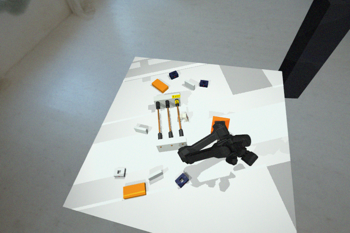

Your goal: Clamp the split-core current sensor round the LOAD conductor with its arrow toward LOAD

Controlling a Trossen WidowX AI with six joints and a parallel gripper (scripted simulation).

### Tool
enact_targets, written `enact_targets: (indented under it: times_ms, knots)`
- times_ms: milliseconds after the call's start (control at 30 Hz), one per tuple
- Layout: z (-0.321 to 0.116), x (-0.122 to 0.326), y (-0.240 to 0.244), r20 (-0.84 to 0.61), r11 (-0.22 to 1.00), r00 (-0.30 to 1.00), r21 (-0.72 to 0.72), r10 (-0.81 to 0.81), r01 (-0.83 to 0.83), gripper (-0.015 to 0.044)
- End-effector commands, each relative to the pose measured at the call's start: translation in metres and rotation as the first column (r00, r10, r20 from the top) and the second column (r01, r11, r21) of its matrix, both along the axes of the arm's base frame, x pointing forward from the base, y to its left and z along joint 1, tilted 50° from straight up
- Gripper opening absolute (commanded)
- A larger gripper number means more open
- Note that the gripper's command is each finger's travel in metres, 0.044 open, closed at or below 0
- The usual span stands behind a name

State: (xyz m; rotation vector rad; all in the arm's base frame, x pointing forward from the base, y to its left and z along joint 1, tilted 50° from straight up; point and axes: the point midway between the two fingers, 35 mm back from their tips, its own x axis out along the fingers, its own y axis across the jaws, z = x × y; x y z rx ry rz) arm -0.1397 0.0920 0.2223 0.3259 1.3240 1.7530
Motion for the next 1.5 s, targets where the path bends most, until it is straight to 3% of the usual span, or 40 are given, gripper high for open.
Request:
enact_targets:
  times_ms: [0,267,533,767,967,1167,1333,1467]
  knots:
    - [0.0,-0.001,-0.001,0.003,1.0,1.0,0.0,0.011,-0.011,0.0026]
    - [-0.005,-0.042,-0.081,0.128,0.873,0.866,-0.004,0.483,-0.487,0.0236]
    - [-0.004,-0.04,-0.186,0.221,0.467,0.458,0.01,0.861,-0.884,0.044]
    - [0.001,0.007,-0.271,0.285,-0.035,-0.019,0.051,0.958,-0.998,0.044]
    - [0.01,0.076,-0.325,0.335,-0.466,-0.408,0.111,0.849,-0.878,0.044]
    - [0.022,0.163,-0.351,0.382,-0.794,-0.701,0.195,0.602,-0.575,0.044]
    - [0.034,0.241,-0.347,0.426,-0.931,-0.839,0.281,0.339,-0.233,0.044]
    - [0.046,0.301,-0.325,0.462,-0.931,-0.878,0.361,0.125,0.058,0.044]
